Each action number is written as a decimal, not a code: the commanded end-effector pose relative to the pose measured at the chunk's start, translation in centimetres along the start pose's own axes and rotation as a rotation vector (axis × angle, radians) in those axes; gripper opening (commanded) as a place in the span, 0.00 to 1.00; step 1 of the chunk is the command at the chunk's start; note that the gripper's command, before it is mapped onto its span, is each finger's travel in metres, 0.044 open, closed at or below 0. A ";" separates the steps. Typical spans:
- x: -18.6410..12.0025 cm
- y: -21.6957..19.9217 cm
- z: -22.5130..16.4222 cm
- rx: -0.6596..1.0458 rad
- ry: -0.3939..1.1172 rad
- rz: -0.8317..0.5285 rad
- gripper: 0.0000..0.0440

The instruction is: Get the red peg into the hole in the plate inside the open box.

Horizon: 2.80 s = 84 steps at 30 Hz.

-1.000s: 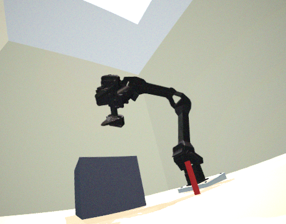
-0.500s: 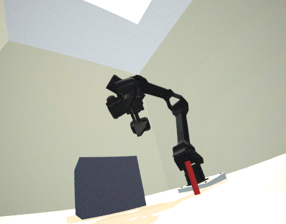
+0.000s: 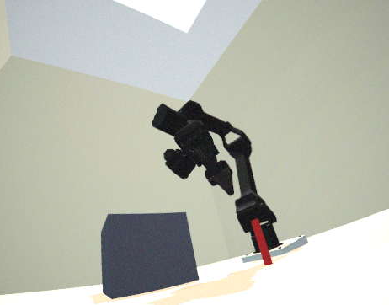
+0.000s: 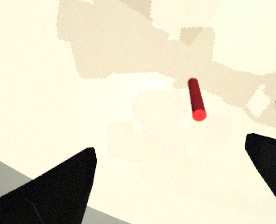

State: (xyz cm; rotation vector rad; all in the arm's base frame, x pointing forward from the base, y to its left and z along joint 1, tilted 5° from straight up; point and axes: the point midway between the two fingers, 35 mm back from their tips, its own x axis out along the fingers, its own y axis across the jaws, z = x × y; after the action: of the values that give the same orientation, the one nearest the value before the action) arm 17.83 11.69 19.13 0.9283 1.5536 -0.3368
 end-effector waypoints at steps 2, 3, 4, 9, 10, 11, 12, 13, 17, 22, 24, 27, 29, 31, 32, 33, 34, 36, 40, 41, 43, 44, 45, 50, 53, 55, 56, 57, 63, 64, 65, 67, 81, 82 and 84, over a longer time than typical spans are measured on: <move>1.3 -1.2 -0.9 0.071 0.019 -0.085 1.00; 1.5 -1.4 -1.0 0.083 0.021 -0.098 1.00; 1.7 -1.6 -1.2 0.095 0.022 -0.111 1.00; 2.6 -2.4 -1.8 0.146 0.022 -0.164 1.00; 2.7 -2.5 -1.8 0.156 0.021 -0.173 1.00; 2.9 -2.7 -1.9 0.165 0.020 -0.181 1.00; 3.1 -2.8 -2.0 0.173 0.019 -0.189 1.00; 3.3 -2.9 -2.0 0.182 0.018 -0.196 1.00; 4.2 -3.4 -2.1 0.214 0.016 -0.220 1.00; 5.6 -3.9 -1.9 0.252 0.017 -0.244 1.00; 6.1 -4.1 -1.9 0.267 0.019 -0.251 1.00; 6.9 -4.4 -1.8 0.288 0.021 -0.262 1.00; 7.4 -4.6 -1.7 0.302 0.022 -0.268 1.00; 7.9 -4.7 -1.6 0.314 0.022 -0.274 1.00; 8.2 -4.8 -1.6 0.319 0.021 -0.277 1.00; 8.4 -4.9 -1.5 0.324 0.019 -0.279 1.00; 8.7 -5.0 -1.5 0.329 0.018 -0.281 1.00; 9.2 -5.2 -1.3 0.338 0.013 -0.285 1.00; 10.2 -5.5 -1.0 0.350 0.000 -0.289 0.97; 10.4 -5.5 -0.9 0.352 -0.003 -0.288 0.95; 10.8 -5.5 -0.7 0.351 -0.008 -0.285 0.88; 11.0 -5.4 -0.7 0.350 -0.011 -0.282 0.83; 11.2 -5.4 -0.6 0.349 -0.014 -0.280 0.77; 11.6 -5.2 -0.2 0.346 -0.023 -0.282 0.48; 11.7 -5.1 -0.1 0.336 -0.023 -0.285 0.31; 11.7 -5.0 0.0 0.326 -0.020 -0.283 0.19; 11.7 -4.9 0.0 0.320 -0.019 -0.281 0.14; 11.7 -4.8 -0.1 0.314 -0.017 -0.279 0.08; 10.7 -3.6 -0.5 0.288 0.015 -0.217 0.00; 10.4 -3.3 -0.6 0.283 0.023 -0.200 0.00; 10.2 -3.0 -0.8 0.277 0.031 -0.183 0.00; 9.6 -2.5 -1.0 0.265 0.044 -0.149 0.00; 3.4 0.2 -1.6 0.158 0.045 0.062 0.00; 2.9 0.3 -1.5 0.152 0.038 0.076 0.00; 1.9 0.5 -1.4 0.144 0.022 0.103 0.00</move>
State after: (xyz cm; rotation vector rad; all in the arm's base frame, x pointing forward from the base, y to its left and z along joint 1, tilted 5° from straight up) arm 17.01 14.06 16.06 1.1090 1.5547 -0.4150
